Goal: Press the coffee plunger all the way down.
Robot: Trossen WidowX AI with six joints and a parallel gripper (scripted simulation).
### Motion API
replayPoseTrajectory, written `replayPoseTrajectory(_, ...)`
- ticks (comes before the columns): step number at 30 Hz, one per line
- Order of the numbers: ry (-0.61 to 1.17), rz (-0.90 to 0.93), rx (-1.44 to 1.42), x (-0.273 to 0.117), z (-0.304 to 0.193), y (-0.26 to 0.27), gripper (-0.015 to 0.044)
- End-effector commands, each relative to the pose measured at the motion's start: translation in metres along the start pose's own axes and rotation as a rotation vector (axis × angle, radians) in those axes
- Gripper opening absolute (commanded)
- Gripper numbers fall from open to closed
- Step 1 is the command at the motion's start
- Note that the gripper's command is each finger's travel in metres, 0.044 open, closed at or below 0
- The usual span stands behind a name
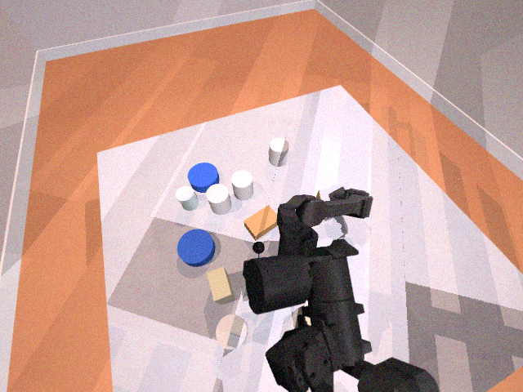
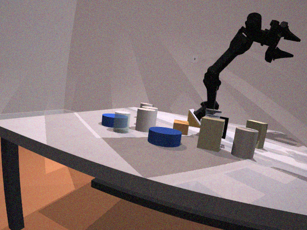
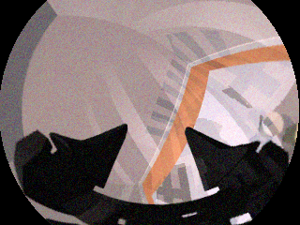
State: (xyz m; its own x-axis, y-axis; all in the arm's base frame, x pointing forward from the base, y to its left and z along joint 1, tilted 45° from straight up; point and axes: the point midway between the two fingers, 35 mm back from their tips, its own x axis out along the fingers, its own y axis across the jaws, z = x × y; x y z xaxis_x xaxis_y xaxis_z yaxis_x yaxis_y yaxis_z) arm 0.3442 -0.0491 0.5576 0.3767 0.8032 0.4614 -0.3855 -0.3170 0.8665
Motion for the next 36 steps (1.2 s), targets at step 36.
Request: replayPoseTrajectory(36,-0.187,-0.117,-0.909,-0.017,-0.208,0.135,0.044)
